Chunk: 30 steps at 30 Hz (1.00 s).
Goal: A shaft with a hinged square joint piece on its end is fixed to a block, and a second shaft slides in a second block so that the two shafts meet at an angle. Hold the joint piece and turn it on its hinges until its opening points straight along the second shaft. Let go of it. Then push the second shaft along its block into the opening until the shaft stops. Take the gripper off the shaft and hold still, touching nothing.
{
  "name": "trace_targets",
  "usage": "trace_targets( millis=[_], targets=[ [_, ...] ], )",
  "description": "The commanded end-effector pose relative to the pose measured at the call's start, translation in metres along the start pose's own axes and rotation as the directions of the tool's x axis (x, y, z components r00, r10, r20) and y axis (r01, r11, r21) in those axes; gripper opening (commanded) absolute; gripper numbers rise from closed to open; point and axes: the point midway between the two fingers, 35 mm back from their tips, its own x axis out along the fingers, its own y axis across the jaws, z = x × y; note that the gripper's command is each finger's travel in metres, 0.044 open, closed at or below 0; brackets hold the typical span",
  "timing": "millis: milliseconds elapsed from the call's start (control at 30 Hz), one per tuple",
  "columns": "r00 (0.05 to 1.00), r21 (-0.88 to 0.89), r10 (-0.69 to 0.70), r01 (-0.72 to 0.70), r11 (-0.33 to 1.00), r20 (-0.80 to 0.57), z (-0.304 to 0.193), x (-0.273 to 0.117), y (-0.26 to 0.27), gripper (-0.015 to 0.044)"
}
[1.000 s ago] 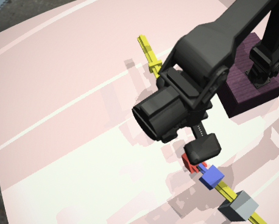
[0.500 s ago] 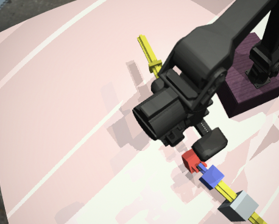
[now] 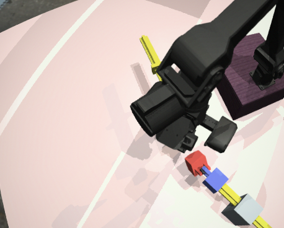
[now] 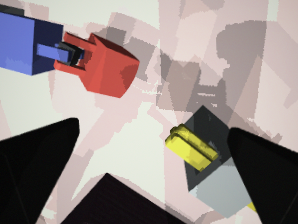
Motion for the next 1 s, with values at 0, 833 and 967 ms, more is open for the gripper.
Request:
trace_targets(
  millis=[0, 833, 967],
  targets=[
    [1.000, -0.123, 0.024, -0.023, 0.992, 0.003, -0.0014, 0.0036, 0.0003, 0.0440],
    [0.992, -0.725, 0.114, -0.042, 0.688, 0.051, -0.0032, 0.0112, -0.0037, 0.0440],
    [0.990, -0.796, 0.128, -0.030, 0.605, 0.059, -0.0034, 0.0123, -0.0044, 0.0440]
  ],
)
